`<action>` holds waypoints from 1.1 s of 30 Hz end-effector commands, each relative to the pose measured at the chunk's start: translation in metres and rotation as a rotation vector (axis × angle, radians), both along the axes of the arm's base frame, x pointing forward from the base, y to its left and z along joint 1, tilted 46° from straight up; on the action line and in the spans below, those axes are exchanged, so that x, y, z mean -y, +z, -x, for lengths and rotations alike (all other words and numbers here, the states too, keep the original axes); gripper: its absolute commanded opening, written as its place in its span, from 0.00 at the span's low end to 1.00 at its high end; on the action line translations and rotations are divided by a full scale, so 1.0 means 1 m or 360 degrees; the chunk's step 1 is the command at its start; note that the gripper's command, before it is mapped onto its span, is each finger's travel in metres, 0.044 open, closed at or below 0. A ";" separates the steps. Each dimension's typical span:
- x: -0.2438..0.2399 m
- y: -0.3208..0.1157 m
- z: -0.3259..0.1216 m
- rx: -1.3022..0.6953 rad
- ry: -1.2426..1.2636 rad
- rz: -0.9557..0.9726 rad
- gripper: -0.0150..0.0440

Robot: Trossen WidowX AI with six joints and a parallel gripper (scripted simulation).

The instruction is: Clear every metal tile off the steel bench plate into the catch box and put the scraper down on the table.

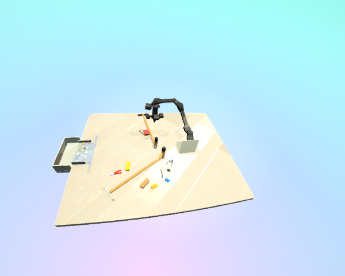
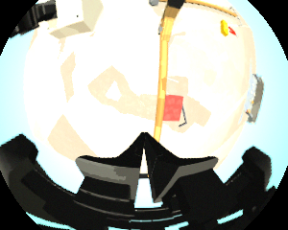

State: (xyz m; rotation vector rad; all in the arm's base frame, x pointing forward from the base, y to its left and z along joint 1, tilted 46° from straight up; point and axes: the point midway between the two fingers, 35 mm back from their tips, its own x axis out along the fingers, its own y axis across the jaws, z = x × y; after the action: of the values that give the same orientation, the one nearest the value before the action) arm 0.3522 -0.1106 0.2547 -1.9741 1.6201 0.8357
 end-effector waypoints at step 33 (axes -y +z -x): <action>0.065 -0.063 -0.008 -0.0046 0.0029 0.0010 0.25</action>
State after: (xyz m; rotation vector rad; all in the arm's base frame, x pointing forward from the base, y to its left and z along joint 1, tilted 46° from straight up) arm 0.3616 -0.1687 0.1997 -1.9917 1.6228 0.8575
